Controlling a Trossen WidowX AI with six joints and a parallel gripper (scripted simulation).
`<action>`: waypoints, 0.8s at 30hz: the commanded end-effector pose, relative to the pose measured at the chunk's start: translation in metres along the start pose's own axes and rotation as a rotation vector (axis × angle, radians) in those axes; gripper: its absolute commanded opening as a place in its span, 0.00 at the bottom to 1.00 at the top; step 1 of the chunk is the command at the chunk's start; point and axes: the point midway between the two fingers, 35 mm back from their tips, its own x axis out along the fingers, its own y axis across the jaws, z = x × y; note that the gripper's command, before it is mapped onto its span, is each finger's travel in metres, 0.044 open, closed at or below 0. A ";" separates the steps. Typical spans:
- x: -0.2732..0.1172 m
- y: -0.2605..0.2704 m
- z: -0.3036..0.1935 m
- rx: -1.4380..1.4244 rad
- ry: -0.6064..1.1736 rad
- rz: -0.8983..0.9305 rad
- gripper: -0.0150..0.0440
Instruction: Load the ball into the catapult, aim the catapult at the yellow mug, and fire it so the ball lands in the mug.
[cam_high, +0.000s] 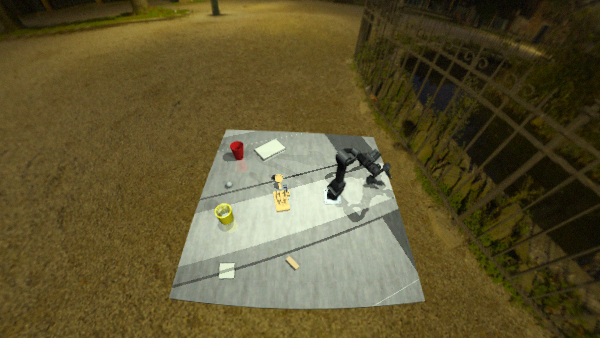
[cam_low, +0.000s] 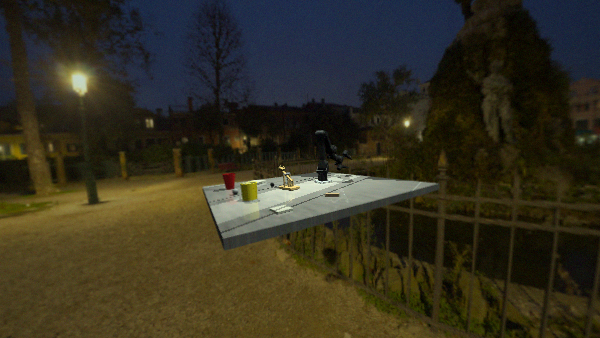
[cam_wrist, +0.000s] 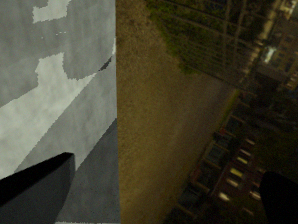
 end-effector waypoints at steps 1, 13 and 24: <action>-0.001 0.000 0.002 0.002 -0.006 0.000 0.98; -0.091 0.019 0.097 0.036 -0.370 0.061 1.00; -0.203 0.060 0.147 0.020 -0.668 0.200 1.00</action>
